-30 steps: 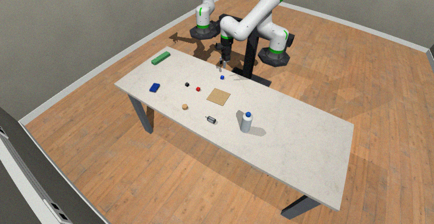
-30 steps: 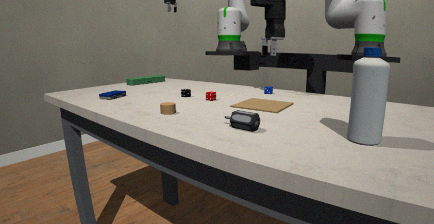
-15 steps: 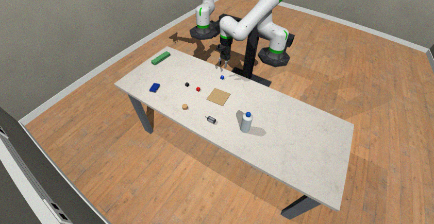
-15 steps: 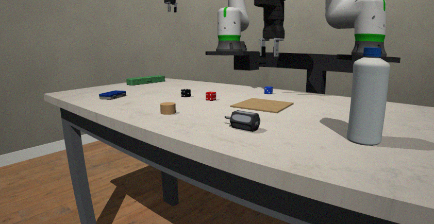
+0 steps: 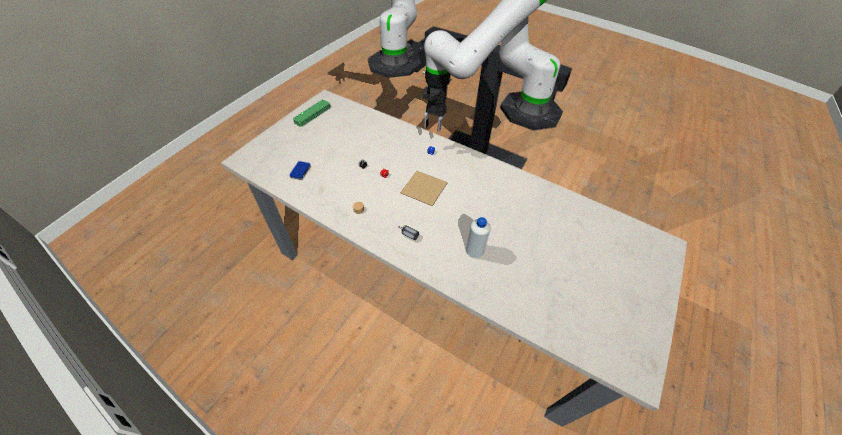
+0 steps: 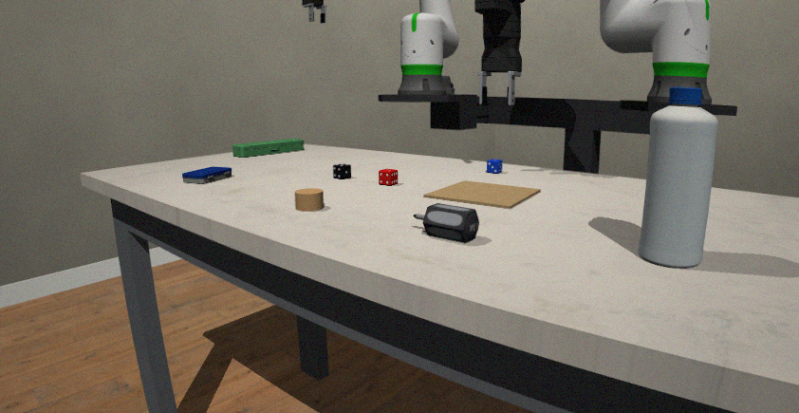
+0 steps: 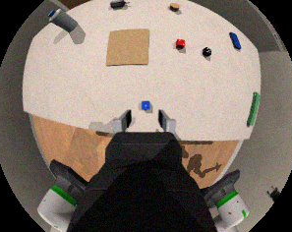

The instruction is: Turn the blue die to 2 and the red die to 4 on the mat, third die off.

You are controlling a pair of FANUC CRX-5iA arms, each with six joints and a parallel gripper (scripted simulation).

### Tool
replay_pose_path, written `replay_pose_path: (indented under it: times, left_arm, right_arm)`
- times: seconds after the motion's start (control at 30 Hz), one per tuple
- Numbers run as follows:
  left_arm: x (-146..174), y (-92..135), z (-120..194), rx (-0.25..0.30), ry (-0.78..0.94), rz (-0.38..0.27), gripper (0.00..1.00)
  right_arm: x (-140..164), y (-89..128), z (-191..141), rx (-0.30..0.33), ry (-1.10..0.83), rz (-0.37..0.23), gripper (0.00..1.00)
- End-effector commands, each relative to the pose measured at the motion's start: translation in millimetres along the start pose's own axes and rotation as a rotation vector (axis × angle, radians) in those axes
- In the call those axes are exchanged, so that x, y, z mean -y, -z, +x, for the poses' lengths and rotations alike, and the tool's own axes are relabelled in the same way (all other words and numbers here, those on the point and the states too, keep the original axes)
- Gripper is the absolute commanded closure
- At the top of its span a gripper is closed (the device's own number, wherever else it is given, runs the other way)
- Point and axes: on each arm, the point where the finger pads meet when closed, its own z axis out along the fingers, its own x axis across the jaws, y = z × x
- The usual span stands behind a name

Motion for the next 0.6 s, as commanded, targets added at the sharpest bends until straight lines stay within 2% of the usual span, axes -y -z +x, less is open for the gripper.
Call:
replay_pose_path:
  times: [0.0, 0.57]
  left_arm:
    - [0.1, 0.5, 0.4, 0.0, 0.015, 0.001, 0.0]
    - [0.2, 0.4, 0.3, 0.0, 0.023, 0.001, 0.0]
  right_arm:
    - [-0.2, 0.8, -0.1, 0.0, 0.0, -0.002, 0.0]
    - [-0.2, 0.8, -0.1, 0.0, 0.0, -0.002, 0.0]
